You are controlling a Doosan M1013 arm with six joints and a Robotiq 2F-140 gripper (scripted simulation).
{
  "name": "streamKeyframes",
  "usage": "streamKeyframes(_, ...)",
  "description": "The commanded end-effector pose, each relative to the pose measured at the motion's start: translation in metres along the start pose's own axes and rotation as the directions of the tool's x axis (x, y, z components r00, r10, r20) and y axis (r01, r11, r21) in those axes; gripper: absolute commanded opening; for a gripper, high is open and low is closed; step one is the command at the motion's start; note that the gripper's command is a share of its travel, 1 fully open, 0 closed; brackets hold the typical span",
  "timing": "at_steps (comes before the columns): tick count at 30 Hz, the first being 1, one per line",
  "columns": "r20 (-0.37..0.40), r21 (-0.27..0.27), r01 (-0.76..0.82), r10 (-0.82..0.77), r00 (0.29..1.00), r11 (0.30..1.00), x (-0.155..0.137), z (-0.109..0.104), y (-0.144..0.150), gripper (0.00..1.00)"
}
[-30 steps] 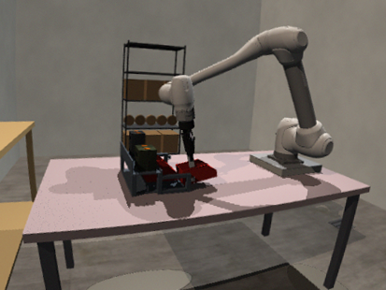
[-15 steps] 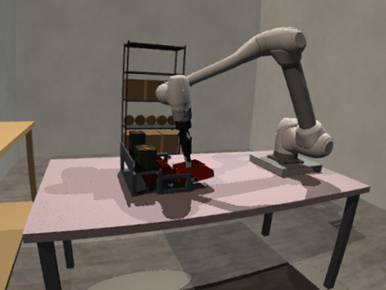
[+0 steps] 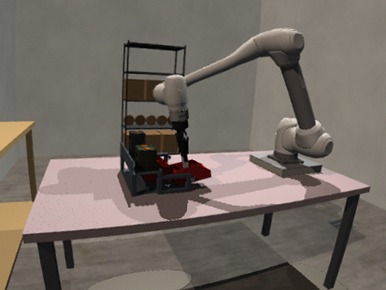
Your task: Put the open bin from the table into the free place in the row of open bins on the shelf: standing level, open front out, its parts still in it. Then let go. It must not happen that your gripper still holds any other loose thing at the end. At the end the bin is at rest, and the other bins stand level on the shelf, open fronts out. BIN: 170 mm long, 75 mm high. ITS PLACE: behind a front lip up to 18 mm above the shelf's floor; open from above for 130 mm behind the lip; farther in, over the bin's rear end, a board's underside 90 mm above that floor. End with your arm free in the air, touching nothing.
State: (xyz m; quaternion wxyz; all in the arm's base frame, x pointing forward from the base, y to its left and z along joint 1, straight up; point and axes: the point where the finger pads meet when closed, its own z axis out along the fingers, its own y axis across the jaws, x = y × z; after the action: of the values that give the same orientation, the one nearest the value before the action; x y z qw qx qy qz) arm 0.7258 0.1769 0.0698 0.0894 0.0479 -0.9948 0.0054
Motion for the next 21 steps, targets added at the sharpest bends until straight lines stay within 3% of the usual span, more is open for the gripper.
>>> streamKeyframes(1,0.000,0.000,0.000,0.000,1.000,1.000,-0.003,-0.001,0.000,0.00)
streamKeyframes(21,0.000,0.000,0.000,0.000,1.000,1.000,-0.018,-0.003,0.000,0.00)
